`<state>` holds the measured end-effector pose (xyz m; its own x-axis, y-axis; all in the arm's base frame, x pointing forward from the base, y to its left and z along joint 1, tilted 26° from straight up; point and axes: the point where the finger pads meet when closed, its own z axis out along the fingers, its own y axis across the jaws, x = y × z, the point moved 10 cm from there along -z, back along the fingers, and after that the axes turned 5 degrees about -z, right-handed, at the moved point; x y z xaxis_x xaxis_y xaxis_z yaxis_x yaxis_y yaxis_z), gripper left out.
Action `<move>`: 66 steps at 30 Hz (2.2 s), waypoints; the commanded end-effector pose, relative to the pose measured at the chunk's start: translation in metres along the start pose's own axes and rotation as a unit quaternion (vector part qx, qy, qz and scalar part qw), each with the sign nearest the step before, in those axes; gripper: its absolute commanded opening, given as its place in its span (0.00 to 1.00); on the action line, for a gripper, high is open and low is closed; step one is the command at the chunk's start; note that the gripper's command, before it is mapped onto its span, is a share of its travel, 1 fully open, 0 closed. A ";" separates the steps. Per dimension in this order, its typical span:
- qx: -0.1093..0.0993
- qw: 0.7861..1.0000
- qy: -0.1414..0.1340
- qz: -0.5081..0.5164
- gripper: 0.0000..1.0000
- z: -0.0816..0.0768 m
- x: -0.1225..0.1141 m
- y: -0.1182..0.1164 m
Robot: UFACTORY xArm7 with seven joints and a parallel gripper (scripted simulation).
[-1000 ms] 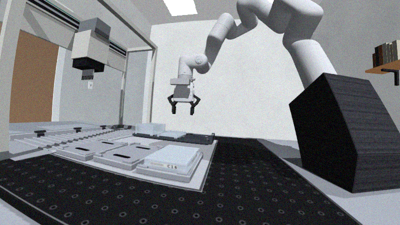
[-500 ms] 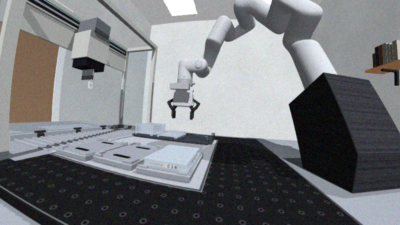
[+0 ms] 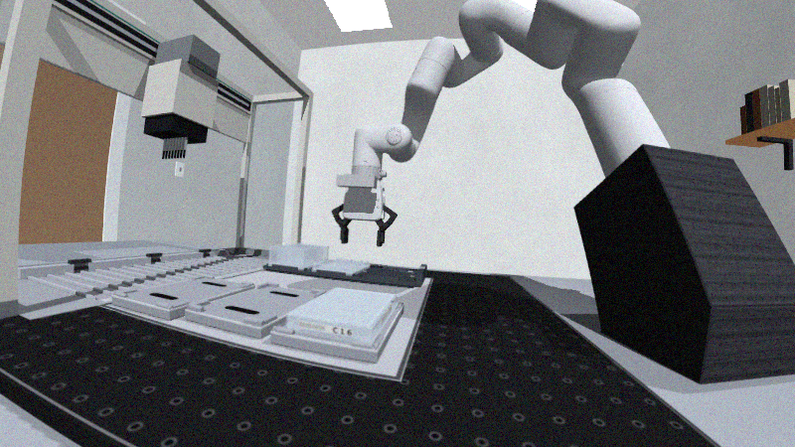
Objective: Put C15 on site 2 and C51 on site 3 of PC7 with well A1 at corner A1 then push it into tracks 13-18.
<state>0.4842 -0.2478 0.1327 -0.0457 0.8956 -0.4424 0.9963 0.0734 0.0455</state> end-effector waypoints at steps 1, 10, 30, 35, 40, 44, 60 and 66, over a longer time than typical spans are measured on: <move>-0.002 1.000 0.000 0.000 1.00 0.004 0.000 0.001; -0.002 1.000 0.000 0.000 1.00 0.019 0.000 0.001; -0.002 1.000 0.000 0.000 1.00 0.032 0.000 0.001; -0.002 1.000 0.000 0.000 1.00 0.035 0.000 0.001; -0.002 1.000 0.000 0.000 1.00 0.038 0.000 0.001; -0.002 1.000 0.000 0.000 1.00 0.041 0.000 0.001; -0.002 1.000 0.000 0.000 1.00 0.050 0.000 0.001; -0.002 1.000 0.000 0.000 1.00 0.051 0.000 0.001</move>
<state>0.4877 -0.2708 0.0855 -0.0458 0.8957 -0.4423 0.9963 0.0730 0.0445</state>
